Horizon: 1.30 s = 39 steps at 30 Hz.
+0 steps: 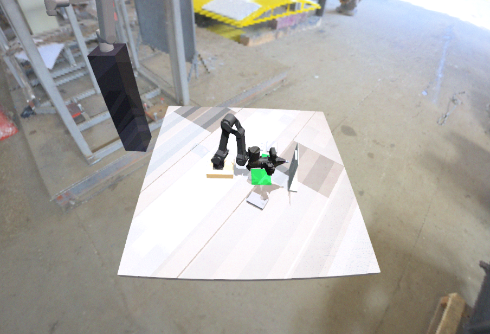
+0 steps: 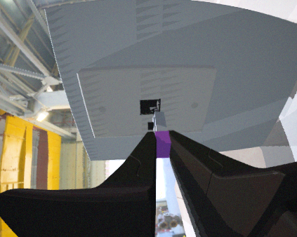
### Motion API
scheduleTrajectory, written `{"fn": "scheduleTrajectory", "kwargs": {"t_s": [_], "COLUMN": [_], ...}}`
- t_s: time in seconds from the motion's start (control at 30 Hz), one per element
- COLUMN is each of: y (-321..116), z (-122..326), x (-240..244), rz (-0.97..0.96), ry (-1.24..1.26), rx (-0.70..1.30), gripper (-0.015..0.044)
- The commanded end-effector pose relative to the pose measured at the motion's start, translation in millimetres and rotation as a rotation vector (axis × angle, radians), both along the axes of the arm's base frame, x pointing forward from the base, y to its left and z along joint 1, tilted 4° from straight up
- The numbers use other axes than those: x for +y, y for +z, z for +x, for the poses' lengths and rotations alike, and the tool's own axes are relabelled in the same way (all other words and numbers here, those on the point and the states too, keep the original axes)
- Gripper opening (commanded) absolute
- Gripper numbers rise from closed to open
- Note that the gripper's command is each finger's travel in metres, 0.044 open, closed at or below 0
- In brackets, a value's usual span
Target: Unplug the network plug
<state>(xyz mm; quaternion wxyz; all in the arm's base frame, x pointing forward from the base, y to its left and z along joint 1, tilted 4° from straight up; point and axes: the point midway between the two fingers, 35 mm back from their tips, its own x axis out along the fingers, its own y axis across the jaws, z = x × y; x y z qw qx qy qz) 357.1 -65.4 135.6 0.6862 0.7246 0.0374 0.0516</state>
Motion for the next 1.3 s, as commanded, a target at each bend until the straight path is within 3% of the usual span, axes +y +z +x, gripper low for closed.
{"fn": "scheduleTrajectory", "kwargs": {"t_s": [0.0,1.27], "y": [0,-1], "z": [-4,-29], "x": [1,1], "rz": [0.005,0.005], "ry": [0.005,0.005], "rx": [0.001,0.004], "gripper": [0.0000,0.0000]}}
